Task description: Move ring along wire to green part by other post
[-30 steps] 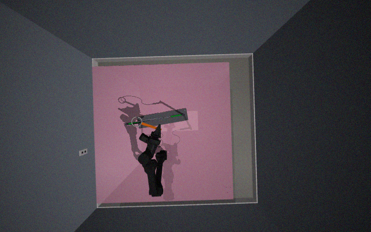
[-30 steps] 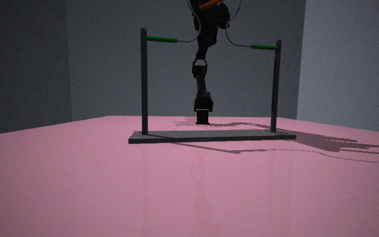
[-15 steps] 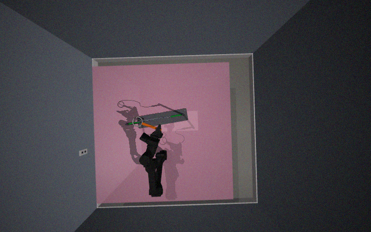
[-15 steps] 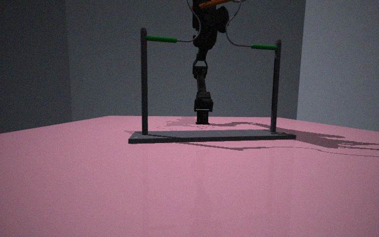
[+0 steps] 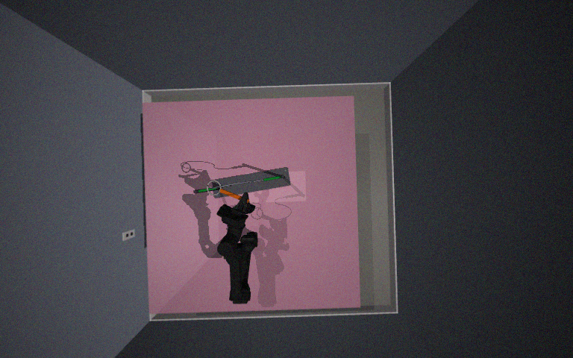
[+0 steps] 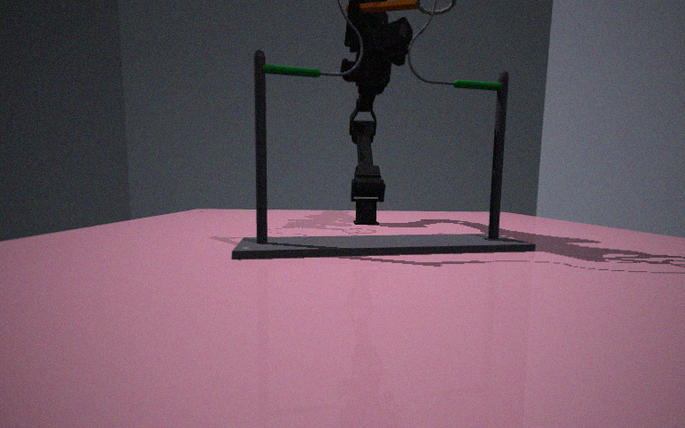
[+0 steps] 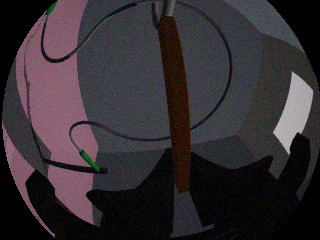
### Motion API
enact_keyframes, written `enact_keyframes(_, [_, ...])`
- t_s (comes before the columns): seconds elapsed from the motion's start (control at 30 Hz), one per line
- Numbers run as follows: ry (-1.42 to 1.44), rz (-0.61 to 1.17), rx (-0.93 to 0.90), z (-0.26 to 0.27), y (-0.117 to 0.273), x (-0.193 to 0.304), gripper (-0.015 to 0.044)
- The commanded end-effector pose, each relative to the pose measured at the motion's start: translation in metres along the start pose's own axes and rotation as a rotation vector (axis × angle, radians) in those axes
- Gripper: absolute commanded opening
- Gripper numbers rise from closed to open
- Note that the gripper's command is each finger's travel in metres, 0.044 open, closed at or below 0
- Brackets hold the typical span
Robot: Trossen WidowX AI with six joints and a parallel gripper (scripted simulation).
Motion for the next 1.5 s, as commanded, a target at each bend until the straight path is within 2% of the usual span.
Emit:
enact_keyframes(0.0, [0.04, 0.001, 0.027, -0.0008, 0.0006, 0.001, -0.015])
enact_keyframes(1.47, [0.479, 0.011, 0.279, -0.0029, -0.0015, 0.0043, -0.015])
Point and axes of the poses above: the point midway between the two fingers, 35 mm back from their tips, its own y axis back along the fingers, its own z axis across the jaws, x = y × z, the point moved 4 cm from there along y, back along the fingers, and after that the axes turned 14 degrees about y, right-handed, at the moved point
